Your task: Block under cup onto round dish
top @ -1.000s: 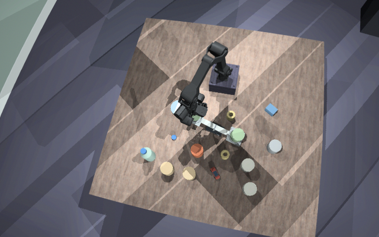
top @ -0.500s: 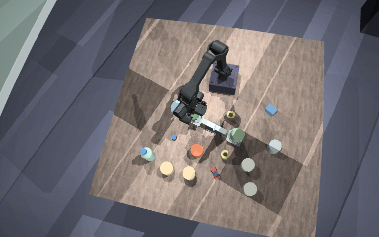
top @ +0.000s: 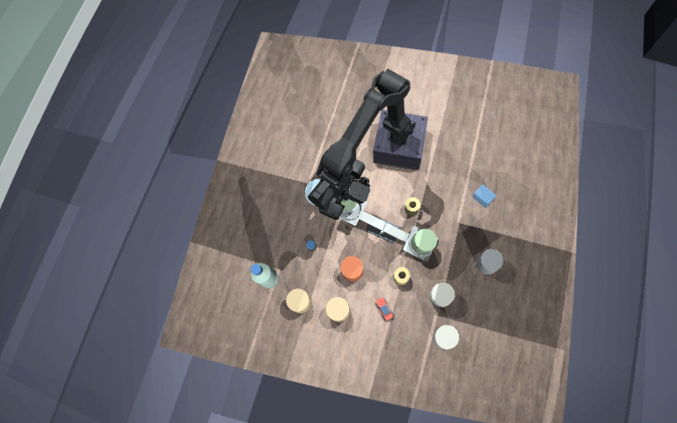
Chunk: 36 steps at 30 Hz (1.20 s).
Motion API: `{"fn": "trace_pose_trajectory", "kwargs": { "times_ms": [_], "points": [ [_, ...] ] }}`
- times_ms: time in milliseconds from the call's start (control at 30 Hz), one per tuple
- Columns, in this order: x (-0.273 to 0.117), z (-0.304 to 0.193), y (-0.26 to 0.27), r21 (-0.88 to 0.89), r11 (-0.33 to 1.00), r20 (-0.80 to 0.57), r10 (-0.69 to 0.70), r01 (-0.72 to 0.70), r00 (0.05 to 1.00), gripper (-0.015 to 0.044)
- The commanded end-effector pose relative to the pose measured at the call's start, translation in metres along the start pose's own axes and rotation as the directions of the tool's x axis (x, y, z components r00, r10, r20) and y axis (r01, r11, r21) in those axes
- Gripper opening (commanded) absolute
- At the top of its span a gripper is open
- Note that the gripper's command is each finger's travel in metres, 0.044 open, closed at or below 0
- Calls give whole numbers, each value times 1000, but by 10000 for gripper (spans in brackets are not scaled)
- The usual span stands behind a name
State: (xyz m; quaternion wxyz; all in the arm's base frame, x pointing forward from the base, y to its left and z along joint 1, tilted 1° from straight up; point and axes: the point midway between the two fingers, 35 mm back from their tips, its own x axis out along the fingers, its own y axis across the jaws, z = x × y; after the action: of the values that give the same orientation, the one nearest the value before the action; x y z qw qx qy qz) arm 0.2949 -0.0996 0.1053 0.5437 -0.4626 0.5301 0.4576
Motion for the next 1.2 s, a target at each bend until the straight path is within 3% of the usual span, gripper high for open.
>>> {"fn": "trace_pose_trajectory", "kwargs": {
  "times_ms": [0,1167],
  "points": [
    [-8,-1,0,-7,1000,-5,-7,7,1000,0],
    [-14,1,3,0,1000,0,0,0,1000,0]
  ]
}}
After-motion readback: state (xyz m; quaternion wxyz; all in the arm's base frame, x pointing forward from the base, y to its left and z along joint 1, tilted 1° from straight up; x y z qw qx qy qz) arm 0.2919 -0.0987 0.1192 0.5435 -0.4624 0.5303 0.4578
